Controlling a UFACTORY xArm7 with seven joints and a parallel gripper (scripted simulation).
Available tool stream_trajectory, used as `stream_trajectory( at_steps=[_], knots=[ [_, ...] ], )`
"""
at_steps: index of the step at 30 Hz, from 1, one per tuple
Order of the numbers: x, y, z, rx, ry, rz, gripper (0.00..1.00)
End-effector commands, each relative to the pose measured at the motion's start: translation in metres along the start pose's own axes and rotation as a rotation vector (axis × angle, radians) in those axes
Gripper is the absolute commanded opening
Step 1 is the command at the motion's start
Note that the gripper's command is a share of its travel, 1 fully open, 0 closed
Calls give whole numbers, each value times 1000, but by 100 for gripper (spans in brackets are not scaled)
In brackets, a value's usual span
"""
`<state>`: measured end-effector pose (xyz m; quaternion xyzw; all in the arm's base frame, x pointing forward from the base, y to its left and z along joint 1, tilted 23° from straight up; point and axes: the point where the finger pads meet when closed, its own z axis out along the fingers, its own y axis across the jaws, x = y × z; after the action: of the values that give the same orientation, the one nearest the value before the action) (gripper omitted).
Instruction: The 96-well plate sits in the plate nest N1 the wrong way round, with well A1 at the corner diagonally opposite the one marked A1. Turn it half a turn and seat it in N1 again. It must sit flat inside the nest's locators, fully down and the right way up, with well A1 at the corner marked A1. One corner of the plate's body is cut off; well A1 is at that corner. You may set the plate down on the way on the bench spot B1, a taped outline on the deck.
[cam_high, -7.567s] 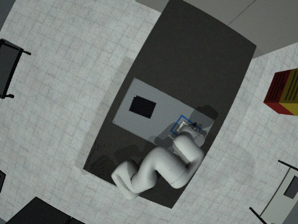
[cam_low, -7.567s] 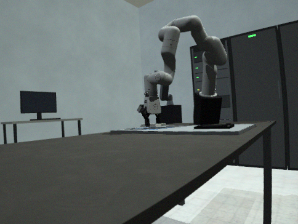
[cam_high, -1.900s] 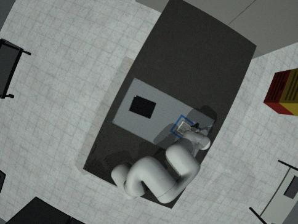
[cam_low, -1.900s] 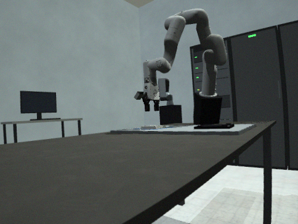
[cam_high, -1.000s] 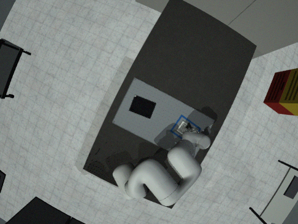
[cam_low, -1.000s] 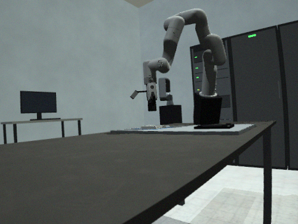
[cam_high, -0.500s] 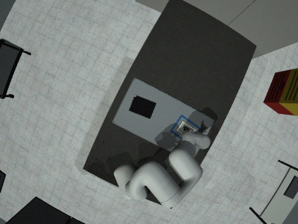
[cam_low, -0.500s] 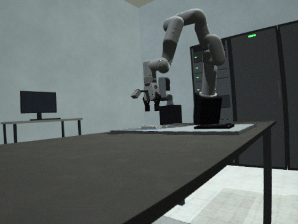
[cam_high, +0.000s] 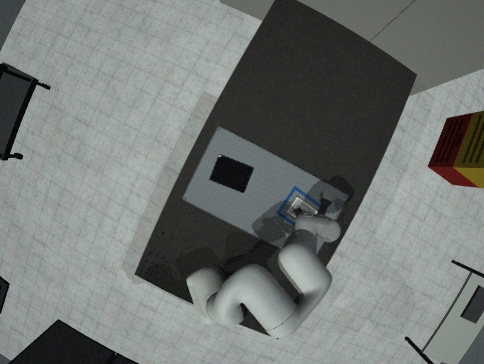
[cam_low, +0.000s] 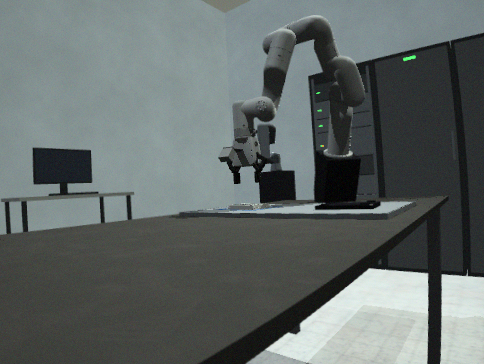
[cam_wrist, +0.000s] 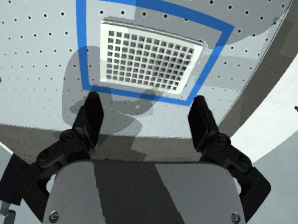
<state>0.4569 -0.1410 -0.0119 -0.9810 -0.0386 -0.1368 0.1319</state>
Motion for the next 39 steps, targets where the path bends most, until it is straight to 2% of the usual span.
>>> stream_trajectory(
  at_steps=[1, 16, 18, 33, 35, 39],
  knots=[
    [1, 2, -1, 1, 19, -124, 100],
    [1, 2, -1, -4, 19, -624, 100],
    [1, 2, -1, -4, 19, -624, 100],
    [1, 2, -1, -9, 18, -1124, 100],
    [1, 2, -1, -9, 18, -1124, 100],
    [1, 2, -1, -10, 17, -1258, 100]
  ],
)
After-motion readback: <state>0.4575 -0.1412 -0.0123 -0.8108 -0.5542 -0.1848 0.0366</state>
